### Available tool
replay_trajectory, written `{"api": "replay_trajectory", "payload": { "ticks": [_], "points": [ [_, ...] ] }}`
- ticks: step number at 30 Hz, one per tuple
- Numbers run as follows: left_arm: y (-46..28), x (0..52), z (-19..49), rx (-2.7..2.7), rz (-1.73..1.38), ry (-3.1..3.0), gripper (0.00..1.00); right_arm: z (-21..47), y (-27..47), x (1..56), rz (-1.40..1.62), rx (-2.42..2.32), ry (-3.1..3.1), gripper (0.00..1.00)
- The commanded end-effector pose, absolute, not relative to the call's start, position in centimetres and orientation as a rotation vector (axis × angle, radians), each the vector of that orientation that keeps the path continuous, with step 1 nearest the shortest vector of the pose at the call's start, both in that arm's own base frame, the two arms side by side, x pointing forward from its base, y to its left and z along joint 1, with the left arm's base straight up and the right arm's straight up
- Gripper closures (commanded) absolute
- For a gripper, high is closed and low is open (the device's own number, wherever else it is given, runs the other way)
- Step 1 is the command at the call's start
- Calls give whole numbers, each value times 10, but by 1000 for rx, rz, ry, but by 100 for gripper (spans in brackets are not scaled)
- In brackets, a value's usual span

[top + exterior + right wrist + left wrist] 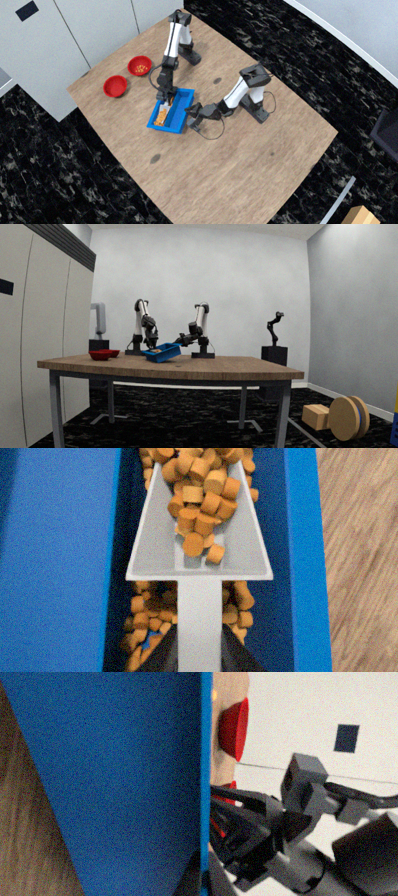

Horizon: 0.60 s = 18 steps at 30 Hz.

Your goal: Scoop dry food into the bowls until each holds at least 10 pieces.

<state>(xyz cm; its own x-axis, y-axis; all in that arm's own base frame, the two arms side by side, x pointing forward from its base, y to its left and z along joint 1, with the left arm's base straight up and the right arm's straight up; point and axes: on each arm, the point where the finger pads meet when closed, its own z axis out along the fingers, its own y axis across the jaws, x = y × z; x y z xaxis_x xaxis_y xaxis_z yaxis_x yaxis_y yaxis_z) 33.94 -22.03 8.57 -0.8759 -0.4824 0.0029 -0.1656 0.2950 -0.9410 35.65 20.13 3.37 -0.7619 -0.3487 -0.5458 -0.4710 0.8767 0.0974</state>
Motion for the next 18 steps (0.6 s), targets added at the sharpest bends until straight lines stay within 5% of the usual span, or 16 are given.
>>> {"api": "replay_trajectory", "payload": {
  "ticks": [1,18],
  "points": [
    [-227,352,127,-440,-1643,2171,100,61,206,375,282,-556,2358,100],
    [-227,352,127,-440,-1643,2171,100,65,207,367,204,-546,2202,100]
  ]
}}
